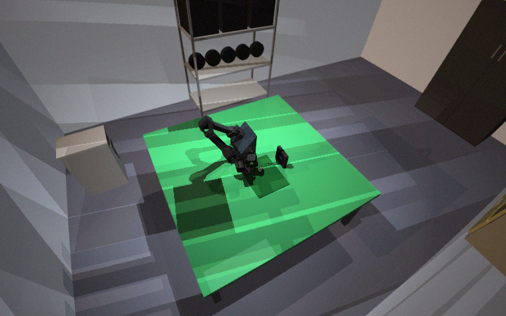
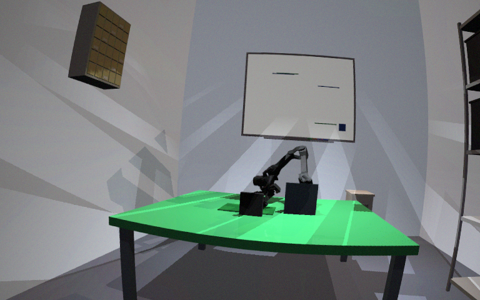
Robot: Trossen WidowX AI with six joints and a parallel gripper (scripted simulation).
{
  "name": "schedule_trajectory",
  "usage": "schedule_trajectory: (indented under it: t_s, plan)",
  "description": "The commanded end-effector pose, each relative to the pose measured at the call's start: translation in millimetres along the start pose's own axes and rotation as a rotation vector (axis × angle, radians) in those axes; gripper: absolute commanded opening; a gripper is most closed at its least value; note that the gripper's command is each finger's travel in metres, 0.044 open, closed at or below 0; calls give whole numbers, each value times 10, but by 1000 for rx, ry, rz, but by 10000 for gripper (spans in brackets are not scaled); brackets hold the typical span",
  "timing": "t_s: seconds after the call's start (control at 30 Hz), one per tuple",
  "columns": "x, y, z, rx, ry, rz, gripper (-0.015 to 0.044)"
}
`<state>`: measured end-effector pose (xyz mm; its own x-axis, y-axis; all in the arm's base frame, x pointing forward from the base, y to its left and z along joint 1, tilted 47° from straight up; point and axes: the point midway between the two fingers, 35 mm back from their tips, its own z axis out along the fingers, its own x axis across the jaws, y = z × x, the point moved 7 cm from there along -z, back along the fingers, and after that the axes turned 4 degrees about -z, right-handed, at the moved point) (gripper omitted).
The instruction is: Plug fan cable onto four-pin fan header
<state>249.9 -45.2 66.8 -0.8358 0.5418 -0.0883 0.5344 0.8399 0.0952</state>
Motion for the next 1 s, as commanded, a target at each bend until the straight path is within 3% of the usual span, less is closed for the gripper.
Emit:
schedule_trajectory:
  t_s: [0.0,0.97]
  plan:
    - [10,-42,-18,-65,-11,-19,0]
    - [1,-305,-123,-414,-169,-148,0]
